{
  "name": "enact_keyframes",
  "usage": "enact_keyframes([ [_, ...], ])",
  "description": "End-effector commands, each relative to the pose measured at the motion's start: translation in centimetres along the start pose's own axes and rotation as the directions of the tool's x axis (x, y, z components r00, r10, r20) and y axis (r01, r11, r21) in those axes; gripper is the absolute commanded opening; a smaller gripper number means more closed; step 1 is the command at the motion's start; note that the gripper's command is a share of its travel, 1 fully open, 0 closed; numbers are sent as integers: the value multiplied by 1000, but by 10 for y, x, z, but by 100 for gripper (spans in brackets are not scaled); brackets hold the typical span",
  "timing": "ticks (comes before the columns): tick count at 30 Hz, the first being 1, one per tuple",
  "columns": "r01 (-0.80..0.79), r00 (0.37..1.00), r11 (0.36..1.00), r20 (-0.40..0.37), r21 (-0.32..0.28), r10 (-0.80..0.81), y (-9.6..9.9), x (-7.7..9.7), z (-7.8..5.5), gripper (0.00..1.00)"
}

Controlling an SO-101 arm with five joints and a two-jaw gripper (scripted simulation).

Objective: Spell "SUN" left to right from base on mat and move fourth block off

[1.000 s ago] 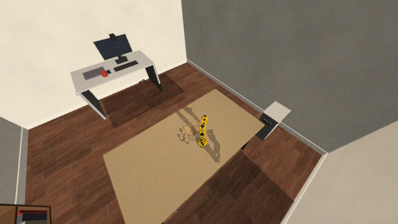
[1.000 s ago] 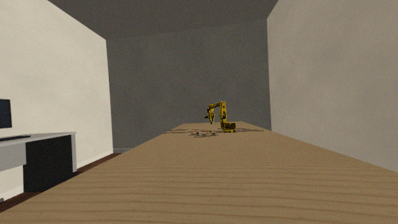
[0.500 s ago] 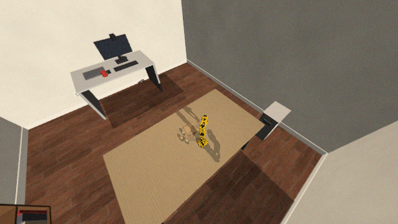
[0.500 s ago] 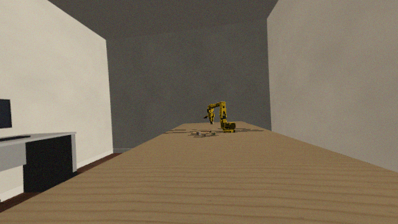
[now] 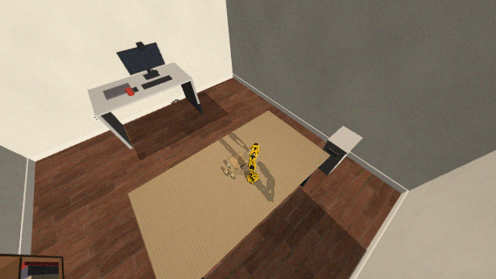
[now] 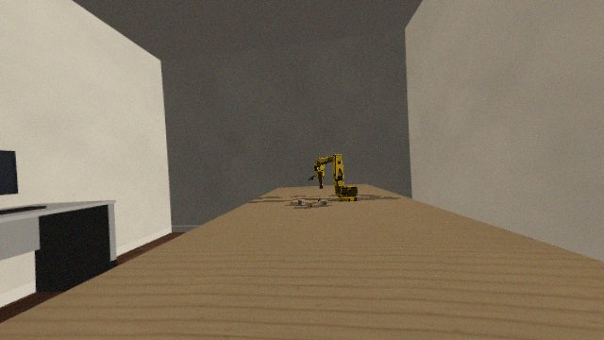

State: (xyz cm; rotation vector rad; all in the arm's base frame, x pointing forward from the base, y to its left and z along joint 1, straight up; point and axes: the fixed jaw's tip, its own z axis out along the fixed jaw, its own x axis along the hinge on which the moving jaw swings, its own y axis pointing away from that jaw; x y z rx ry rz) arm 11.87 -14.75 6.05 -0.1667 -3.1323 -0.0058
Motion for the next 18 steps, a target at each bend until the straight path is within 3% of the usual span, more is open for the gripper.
enact_keyframes([
  [1,128,990,990,46,63,-131,-8,-4,-12,0],
  [7,345,937,936,31,72,-348,-11,-2,-11,0],
  [9,345,937,936,31,72,-348,-11,-2,-11,0],
  [18,647,761,759,3,78,-649,-17,1,-10,0],
])
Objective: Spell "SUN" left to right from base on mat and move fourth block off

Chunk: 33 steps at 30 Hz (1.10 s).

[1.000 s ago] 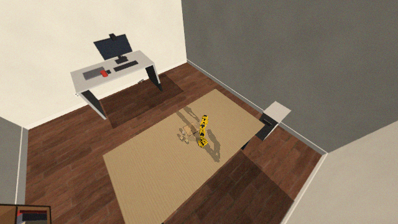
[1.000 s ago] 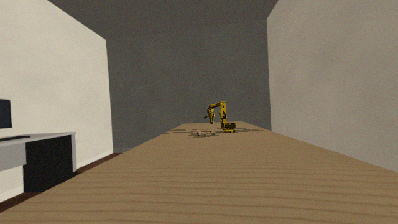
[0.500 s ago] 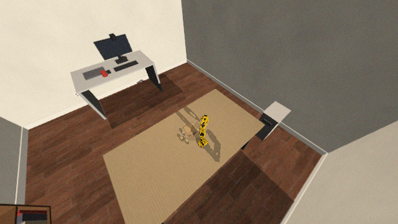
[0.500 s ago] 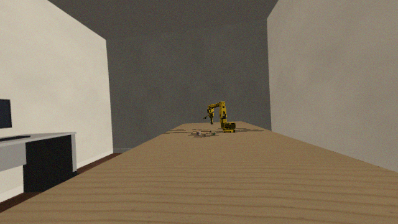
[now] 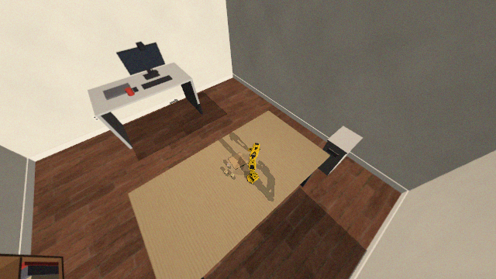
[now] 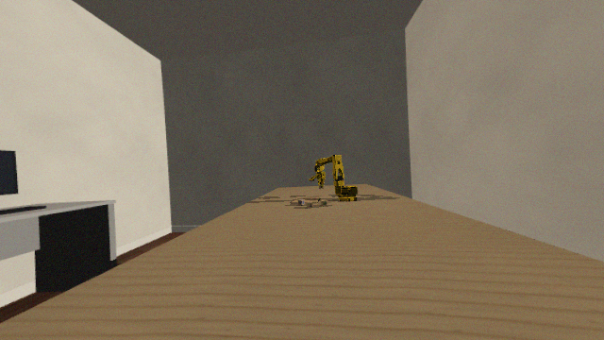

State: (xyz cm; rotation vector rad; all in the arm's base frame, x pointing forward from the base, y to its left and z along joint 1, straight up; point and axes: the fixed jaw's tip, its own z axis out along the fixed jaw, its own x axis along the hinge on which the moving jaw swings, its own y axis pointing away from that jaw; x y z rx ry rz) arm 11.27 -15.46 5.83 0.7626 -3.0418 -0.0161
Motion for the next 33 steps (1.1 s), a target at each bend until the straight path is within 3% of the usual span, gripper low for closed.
enact_keyframes([
  [1,147,989,986,0,84,-147,-11,2,-12,0],
  [11,440,898,894,-27,79,-440,-14,6,-11,0],
  [23,765,644,641,-57,61,-763,-20,12,-9,0],
  [25,765,644,641,-57,61,-763,-20,12,-9,0],
  [33,890,457,454,-70,46,-887,-23,15,-9,0],
])
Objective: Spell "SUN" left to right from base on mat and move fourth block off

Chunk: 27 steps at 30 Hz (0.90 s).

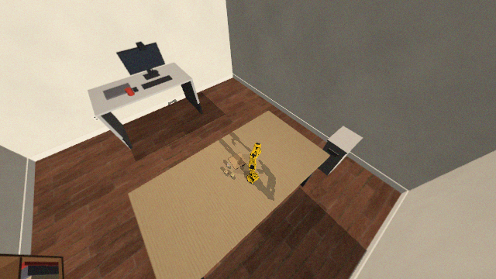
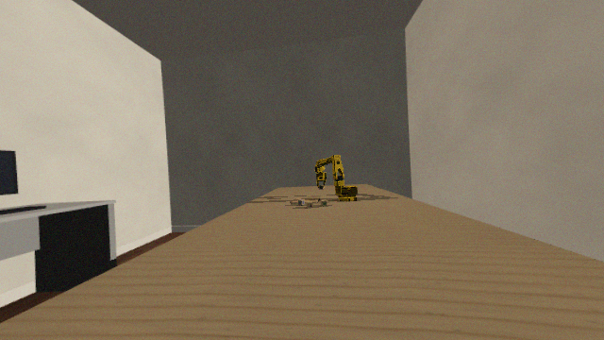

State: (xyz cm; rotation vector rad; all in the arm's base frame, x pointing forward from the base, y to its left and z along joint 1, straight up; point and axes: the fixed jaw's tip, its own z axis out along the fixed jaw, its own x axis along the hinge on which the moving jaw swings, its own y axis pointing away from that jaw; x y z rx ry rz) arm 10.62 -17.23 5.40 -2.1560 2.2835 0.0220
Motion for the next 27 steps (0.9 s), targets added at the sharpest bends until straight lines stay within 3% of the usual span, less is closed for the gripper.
enact_keyframes([
  [1,101,993,994,-73,45,-97,-5,10,-13,0],
  [7,227,971,973,-79,35,-224,-5,12,-12,0],
  [27,407,911,913,-84,19,-404,-5,16,-12,0],
])
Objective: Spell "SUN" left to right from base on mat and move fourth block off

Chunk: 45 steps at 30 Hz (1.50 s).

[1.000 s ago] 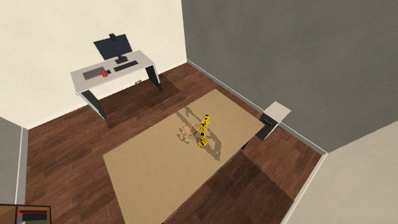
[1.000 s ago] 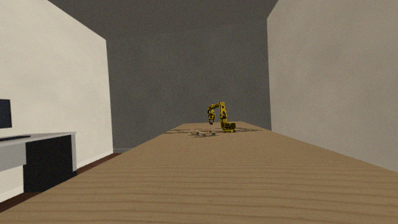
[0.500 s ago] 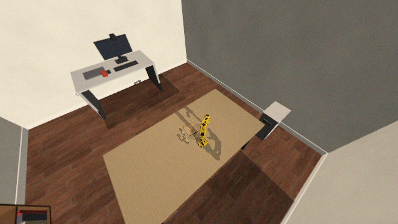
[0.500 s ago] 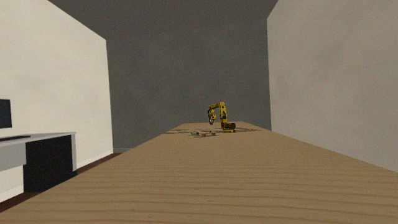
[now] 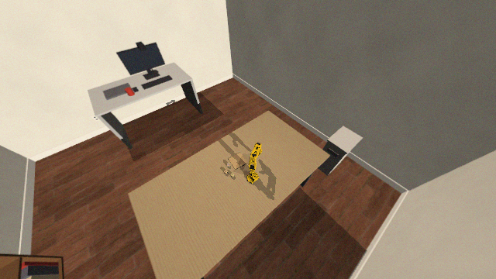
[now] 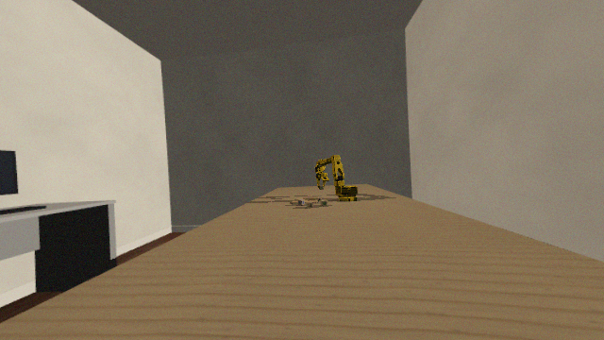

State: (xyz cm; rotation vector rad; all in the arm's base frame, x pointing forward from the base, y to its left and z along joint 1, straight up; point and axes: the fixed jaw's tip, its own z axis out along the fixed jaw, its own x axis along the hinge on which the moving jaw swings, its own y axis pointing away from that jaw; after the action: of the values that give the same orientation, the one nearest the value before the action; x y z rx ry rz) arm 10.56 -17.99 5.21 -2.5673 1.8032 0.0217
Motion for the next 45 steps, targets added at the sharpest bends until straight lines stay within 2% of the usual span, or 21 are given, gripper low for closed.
enact_keyframes([
  [1,20,996,1000,-85,18,-19,-1,10,-14,0],
  [34,43,995,999,-93,17,-41,1,11,-15,0],
  [45,43,995,999,-93,17,-41,1,11,-10,0],
])
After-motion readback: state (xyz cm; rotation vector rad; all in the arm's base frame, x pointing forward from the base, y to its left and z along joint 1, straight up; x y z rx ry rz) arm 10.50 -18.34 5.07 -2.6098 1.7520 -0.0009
